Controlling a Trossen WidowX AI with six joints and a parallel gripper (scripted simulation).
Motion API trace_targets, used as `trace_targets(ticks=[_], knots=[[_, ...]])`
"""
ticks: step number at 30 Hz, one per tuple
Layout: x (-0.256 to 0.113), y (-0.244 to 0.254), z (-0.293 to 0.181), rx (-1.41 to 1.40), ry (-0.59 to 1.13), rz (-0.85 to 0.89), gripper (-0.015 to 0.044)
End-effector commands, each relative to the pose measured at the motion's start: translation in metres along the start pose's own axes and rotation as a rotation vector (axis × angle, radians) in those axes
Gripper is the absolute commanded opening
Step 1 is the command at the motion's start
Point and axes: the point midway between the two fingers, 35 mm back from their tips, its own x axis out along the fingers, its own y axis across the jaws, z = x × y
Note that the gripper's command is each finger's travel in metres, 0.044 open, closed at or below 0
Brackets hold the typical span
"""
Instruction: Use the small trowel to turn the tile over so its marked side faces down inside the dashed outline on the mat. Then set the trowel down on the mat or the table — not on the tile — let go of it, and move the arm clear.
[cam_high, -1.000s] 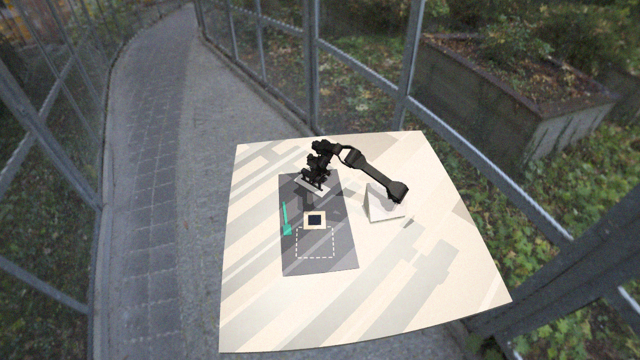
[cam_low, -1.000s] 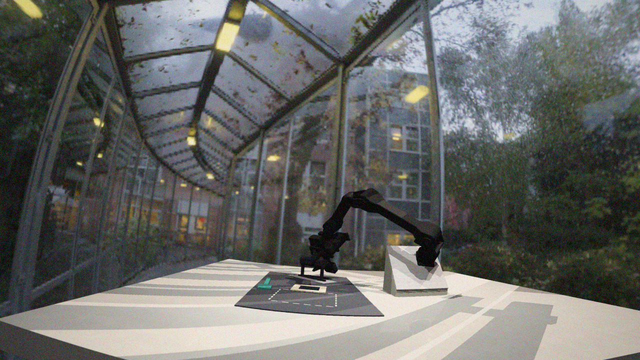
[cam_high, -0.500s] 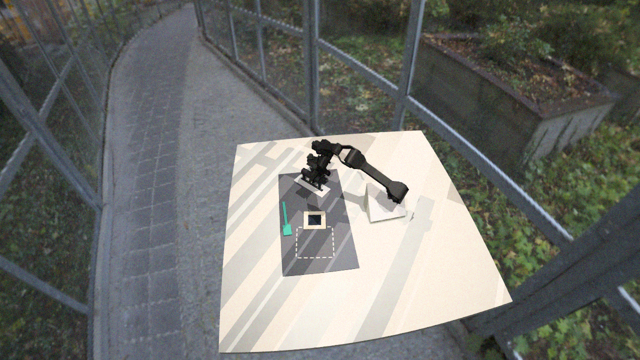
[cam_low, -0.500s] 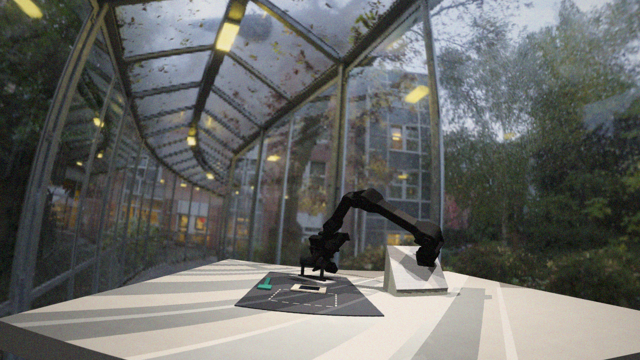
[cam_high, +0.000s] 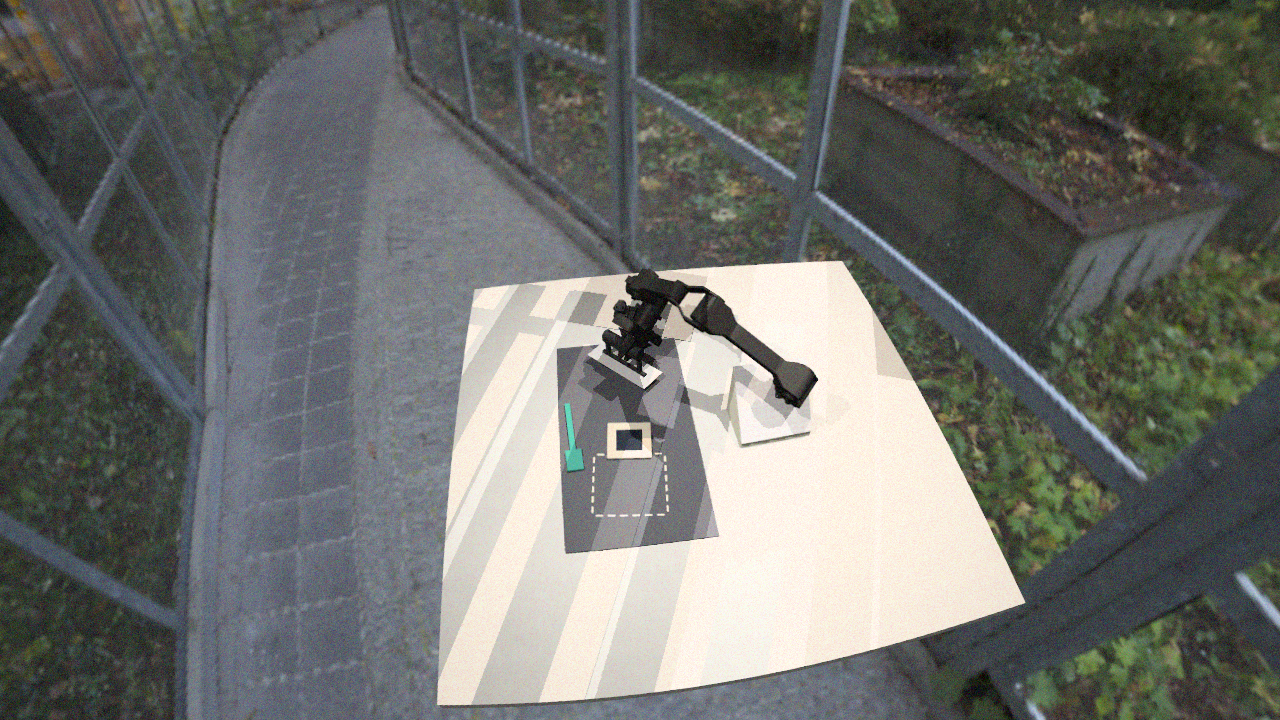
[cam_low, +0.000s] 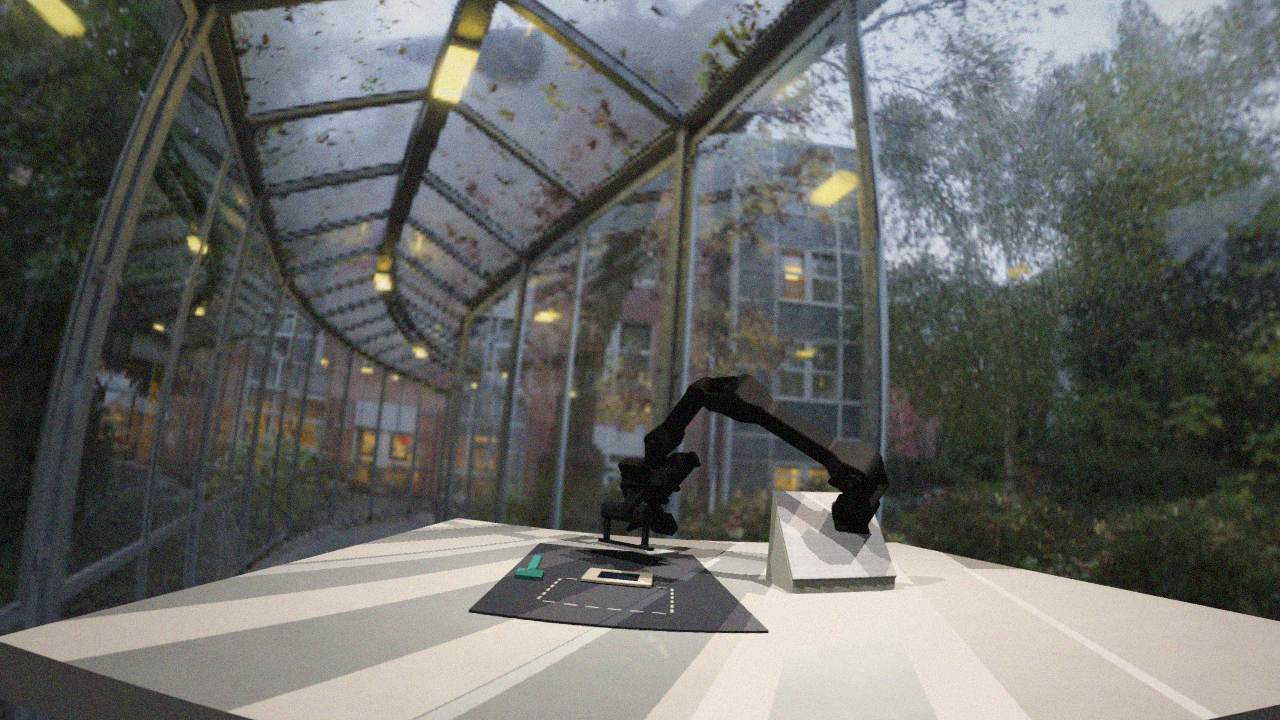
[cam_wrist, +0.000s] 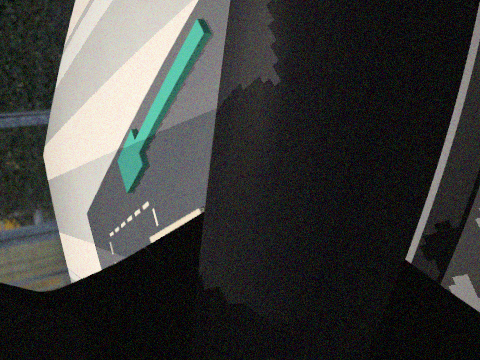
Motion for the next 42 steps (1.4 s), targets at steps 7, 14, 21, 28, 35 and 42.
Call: trace_targets(ticks=[7, 14, 21, 28, 35, 42], knots=[[-0.023, 0.026, 0.001, -0.014, -0.012, 0.006, 0.0000], [-0.020, 0.023, -0.001, 0.003, -0.007, -0.028, 0.0000], [-0.012, 0.018, -0.005, 0.040, -0.007, -0.099, 0.0000], [-0.004, 0.012, -0.009, 0.083, -0.021, -0.171, 0.0000], [0.003, 0.007, -0.012, 0.124, -0.052, -0.236, 0.0000], [0.009, 0.003, -0.015, 0.164, -0.098, -0.292, 0.0000]])
